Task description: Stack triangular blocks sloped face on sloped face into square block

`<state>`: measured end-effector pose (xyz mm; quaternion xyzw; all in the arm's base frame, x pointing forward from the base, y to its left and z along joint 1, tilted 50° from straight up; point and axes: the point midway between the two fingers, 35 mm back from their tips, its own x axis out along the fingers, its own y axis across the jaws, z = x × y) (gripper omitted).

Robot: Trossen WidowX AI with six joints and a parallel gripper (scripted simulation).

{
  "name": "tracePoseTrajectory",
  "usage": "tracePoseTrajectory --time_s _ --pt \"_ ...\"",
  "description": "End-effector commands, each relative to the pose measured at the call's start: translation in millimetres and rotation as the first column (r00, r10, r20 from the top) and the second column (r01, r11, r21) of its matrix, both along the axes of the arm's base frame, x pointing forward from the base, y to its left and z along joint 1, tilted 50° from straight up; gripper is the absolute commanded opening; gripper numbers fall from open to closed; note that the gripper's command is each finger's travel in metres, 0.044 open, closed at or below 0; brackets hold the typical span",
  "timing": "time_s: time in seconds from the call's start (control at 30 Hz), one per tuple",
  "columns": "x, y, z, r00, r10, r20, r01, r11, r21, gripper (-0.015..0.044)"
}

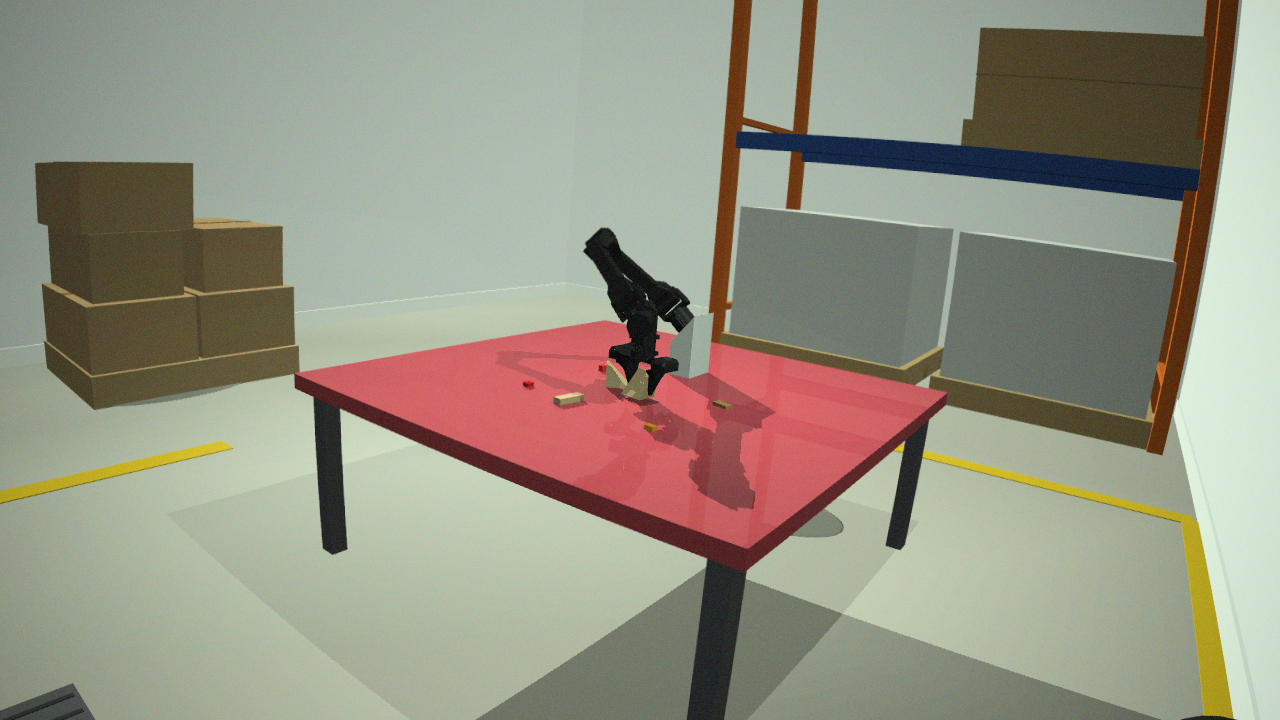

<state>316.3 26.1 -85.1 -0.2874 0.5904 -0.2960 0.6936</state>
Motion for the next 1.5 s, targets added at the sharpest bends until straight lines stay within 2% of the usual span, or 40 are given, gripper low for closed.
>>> tracePoseTrajectory --time_s 0.0,0.3,0.57,0.97,1.47 --pt "2.1 16.6 11.5 1.0 0.003 0.02 -0.003 1.0 0.012 0.0" --pt "1.6 18.9 13.6 1.0 0.003 0.021 -0.003 1.0 0.012 0.0" --pt "0.1 16.4 12.0 0.998 0.049 -0.036 -0.049 0.999 -0.001 0.0" --pt "0.0 16.6 11.8 0.944 0.222 -0.245 -0.232 0.973 -0.011 0.0" --pt "-0.2 16.7 11.6 0.746 0.422 -0.515 -0.47 0.881 0.041 0.0"
